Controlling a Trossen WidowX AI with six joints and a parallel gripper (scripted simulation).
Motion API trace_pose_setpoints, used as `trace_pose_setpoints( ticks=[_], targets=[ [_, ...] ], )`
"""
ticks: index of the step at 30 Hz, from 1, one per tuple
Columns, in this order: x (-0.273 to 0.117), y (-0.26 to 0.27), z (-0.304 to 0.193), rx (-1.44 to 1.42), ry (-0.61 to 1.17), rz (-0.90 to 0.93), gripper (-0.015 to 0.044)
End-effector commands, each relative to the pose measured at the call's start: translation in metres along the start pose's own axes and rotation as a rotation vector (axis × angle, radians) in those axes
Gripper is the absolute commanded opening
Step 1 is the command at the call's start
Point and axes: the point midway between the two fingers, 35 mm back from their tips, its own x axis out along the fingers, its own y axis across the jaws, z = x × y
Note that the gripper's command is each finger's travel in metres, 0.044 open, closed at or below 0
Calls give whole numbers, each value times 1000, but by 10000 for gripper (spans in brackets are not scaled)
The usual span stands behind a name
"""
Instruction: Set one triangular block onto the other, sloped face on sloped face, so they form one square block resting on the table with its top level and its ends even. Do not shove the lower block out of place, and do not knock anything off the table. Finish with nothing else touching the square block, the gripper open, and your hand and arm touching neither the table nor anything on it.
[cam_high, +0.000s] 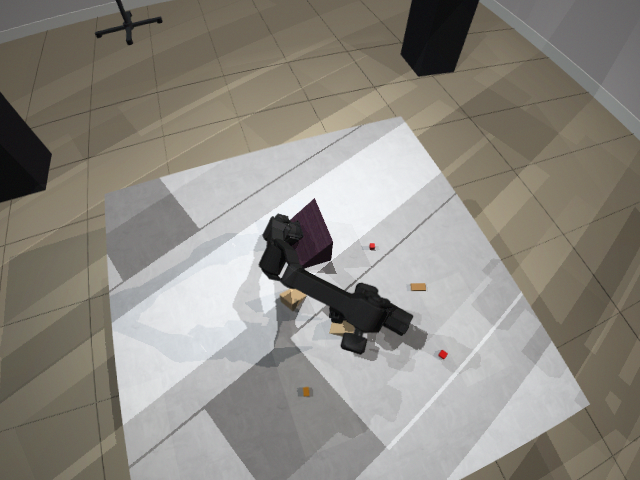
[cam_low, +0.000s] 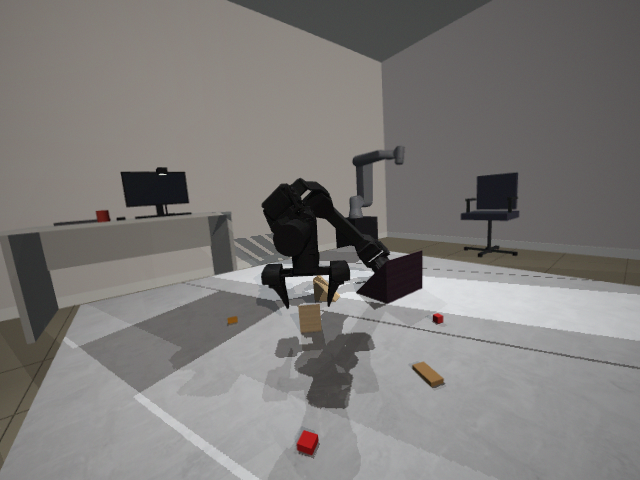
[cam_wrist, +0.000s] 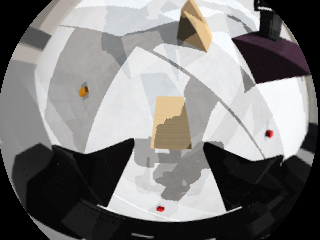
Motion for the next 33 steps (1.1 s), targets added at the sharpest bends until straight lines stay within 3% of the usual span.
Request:
trace_pose_setpoints(
  ticks=[1, 33],
  targets=[
    [8, 1, 2, -6, -12, 0, 440],
    [56, 0, 13, -38, -66, -13, 440]
  ],
)
